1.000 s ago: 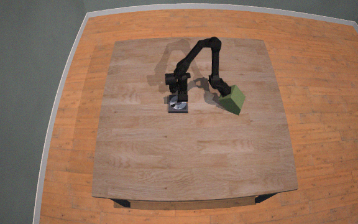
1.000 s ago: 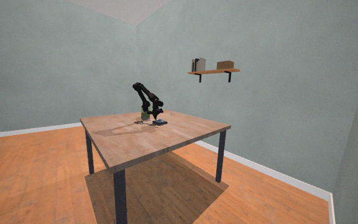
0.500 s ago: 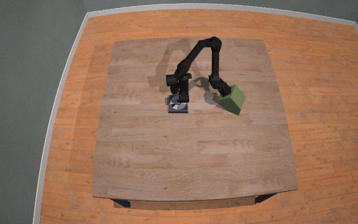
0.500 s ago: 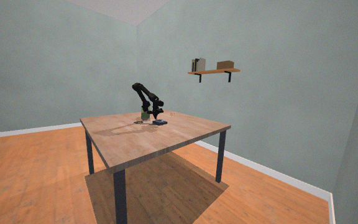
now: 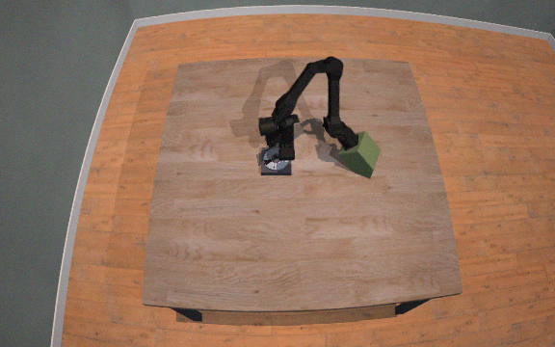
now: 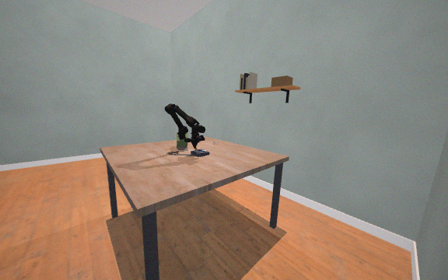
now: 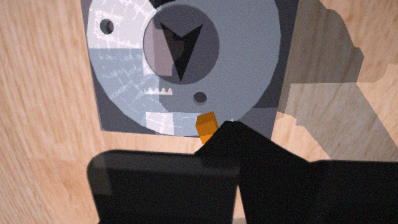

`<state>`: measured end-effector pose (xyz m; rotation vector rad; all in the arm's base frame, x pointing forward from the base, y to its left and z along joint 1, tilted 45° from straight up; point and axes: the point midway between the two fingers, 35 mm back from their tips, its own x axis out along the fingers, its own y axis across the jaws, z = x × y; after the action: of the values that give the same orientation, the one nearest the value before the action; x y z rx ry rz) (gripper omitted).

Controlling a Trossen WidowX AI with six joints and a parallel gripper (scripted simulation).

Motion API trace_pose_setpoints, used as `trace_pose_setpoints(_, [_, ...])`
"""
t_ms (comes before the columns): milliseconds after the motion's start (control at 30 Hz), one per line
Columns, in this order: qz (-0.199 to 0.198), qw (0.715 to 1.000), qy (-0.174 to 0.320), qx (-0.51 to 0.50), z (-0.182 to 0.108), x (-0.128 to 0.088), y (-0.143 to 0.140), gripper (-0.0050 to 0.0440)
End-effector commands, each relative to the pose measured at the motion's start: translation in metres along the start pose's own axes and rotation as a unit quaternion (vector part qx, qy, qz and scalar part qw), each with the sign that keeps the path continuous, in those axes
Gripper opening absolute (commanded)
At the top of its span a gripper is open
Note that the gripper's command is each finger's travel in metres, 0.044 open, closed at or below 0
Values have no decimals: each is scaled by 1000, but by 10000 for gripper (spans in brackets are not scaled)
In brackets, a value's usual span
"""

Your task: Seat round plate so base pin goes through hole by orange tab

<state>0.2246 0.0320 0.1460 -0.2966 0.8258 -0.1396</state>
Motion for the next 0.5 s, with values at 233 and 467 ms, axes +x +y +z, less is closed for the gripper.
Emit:
trace_pose_setpoints(233, [1,1000,1,0,-4,0,4,-50])
trace_pose_setpoints(467, [3,1000,-4,5,0,-2,3,-50])
